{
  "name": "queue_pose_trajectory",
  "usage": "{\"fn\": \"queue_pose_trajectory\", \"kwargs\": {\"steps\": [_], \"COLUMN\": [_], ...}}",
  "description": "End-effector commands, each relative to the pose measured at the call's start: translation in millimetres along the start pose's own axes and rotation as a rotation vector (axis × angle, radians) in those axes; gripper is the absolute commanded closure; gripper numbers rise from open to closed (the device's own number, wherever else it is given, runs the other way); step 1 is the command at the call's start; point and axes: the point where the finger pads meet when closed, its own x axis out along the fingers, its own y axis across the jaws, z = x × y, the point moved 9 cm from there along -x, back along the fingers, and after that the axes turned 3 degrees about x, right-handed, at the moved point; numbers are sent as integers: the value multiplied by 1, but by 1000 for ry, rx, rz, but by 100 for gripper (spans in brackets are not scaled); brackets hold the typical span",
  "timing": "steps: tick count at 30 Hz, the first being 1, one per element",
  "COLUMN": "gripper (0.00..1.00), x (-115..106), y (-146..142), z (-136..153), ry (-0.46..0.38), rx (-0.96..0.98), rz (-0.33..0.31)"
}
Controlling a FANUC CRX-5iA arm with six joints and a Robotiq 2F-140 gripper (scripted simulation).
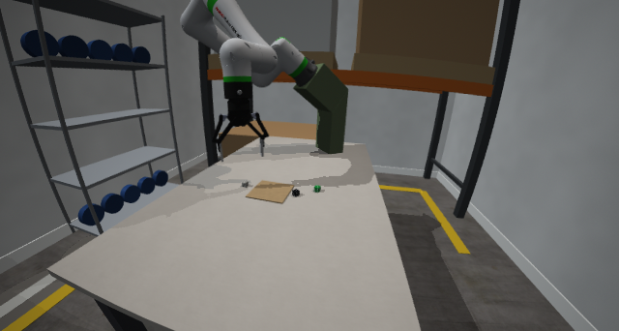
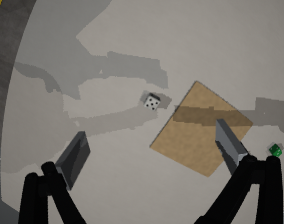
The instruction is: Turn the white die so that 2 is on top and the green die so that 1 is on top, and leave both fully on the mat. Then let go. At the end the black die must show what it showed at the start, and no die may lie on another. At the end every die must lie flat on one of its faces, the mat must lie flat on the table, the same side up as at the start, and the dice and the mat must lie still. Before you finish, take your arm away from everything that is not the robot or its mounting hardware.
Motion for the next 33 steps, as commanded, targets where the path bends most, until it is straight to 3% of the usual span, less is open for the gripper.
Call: {"fn": "queue_pose_trajectory", "kwargs": {"steps": [1,16,22,23,33], "gripper": [0,0,0,79,79], "x": [2,14,15,15,15], "y": [2,1,1,1,1], "z": [0,1,1,1,1], "ry": [-9,-12,-13,-13,-13], "rx": [112,585,618,618,618], "rz": [-21,-17,-17,-17,-17]}}
